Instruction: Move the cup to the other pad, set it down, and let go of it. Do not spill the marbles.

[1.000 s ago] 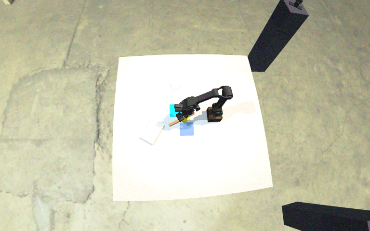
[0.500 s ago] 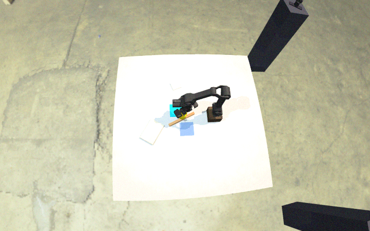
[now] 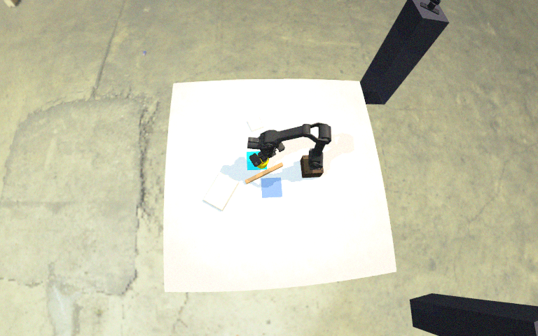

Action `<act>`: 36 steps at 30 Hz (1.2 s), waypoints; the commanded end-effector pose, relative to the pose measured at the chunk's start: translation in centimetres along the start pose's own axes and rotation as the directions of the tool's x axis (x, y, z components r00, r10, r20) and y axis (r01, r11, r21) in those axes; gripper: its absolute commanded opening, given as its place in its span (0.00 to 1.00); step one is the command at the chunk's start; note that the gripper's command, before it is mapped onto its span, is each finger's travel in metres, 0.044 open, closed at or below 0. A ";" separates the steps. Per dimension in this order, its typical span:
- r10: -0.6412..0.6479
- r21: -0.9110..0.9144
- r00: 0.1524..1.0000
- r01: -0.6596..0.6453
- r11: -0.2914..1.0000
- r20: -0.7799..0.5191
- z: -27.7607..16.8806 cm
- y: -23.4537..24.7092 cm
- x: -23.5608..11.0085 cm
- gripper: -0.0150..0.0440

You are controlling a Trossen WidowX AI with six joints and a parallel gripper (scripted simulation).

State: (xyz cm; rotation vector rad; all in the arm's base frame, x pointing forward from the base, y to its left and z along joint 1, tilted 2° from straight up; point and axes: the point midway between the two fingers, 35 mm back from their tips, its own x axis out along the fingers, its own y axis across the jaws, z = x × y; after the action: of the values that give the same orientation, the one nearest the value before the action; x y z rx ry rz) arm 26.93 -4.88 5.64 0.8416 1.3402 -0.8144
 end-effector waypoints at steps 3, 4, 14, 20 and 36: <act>0.000 -0.001 1.000 0.000 1.000 -0.005 1.5 0.0 0.0 0.25; 0.000 -0.001 1.000 0.000 1.000 -0.005 1.7 0.0 0.0 0.25; -0.001 -0.002 1.000 0.001 1.000 -0.002 4.4 -0.2 0.0 0.25; -0.001 -0.002 1.000 0.001 1.000 -0.002 4.5 -0.2 0.4 0.25; -0.001 -0.002 1.000 0.001 1.000 -0.002 4.6 -0.2 3.3 0.25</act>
State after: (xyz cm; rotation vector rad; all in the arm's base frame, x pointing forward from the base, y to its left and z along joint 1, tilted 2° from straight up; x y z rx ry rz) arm 29.37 -9.21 3.53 0.8402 1.3269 -0.8149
